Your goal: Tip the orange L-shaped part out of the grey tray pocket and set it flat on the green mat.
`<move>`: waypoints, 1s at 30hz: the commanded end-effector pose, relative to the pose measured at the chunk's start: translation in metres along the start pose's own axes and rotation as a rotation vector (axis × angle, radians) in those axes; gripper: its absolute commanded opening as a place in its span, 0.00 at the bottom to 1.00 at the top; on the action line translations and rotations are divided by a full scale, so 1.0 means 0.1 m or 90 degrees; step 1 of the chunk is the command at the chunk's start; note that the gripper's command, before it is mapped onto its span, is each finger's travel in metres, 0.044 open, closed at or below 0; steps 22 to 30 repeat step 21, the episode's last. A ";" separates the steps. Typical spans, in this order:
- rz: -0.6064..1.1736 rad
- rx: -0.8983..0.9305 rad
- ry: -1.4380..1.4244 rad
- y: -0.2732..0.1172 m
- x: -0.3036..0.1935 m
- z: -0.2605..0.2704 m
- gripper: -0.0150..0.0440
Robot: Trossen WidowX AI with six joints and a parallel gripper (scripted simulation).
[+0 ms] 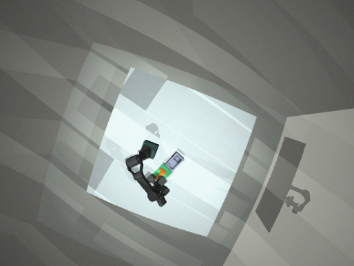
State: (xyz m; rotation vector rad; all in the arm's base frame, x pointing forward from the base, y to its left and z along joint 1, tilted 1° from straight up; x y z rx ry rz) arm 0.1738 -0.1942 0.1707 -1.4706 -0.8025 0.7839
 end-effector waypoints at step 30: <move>-0.001 0.003 0.000 -0.01 0.00 0.01 0.93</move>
Point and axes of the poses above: the point midway between the two fingers, 35 mm back from their tips, its own y axis out along the fingers, its own z axis across the jaws, x = y × z, the point moved 6 cm from there along -y, back along the fingers, and after that the axes turned 5 degrees about y, right-handed, at the moved point
